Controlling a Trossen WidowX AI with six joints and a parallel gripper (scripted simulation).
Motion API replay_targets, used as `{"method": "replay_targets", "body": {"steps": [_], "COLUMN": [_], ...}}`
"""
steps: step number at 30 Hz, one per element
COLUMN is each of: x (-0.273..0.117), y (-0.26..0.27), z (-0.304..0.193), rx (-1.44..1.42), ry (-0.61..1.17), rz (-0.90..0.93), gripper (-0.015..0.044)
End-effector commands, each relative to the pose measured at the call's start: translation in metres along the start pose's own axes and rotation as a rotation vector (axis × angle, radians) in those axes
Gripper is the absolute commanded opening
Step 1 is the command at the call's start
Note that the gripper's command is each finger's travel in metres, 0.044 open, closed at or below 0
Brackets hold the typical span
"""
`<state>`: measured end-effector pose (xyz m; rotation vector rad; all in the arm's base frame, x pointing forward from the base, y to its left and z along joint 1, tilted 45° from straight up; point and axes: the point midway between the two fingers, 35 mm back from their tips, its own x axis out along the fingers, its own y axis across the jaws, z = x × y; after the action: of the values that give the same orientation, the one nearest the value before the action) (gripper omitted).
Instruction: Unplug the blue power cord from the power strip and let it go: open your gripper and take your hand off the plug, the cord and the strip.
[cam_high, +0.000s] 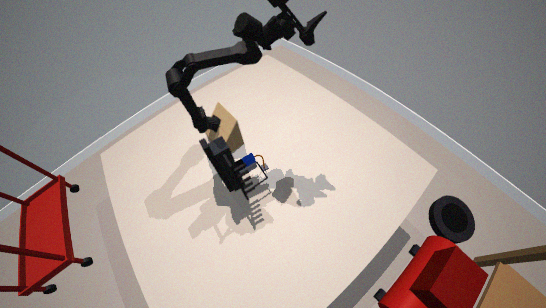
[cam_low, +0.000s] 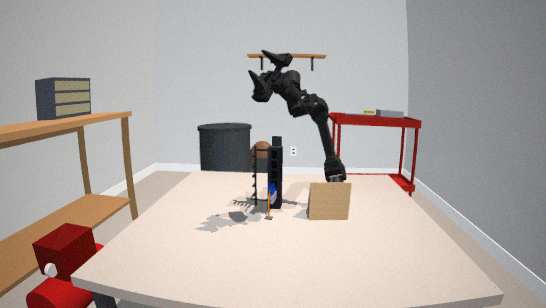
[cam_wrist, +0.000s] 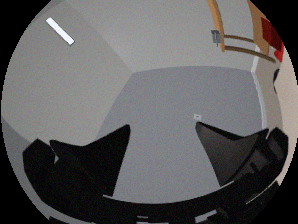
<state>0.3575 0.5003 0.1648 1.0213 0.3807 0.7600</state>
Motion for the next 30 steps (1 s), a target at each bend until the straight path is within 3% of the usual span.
{"method": "replay_targets", "body": {"steps": [1, 9, 18, 30], "x": [0.0, -0.024, -0.109, -0.253], "y": [-0.003, -0.12, -0.222, -0.271], "z": [0.001, 0.037, 0.081, 0.13], "rx": [-0.01, -0.463, -0.897, -1.199], "ry": [0.001, 0.134, 0.526, 1.31], "rz": [-0.011, -0.489, -0.955, -1.264], "gripper": [0.0374, 0.0164, 0.016, 0.016]}}
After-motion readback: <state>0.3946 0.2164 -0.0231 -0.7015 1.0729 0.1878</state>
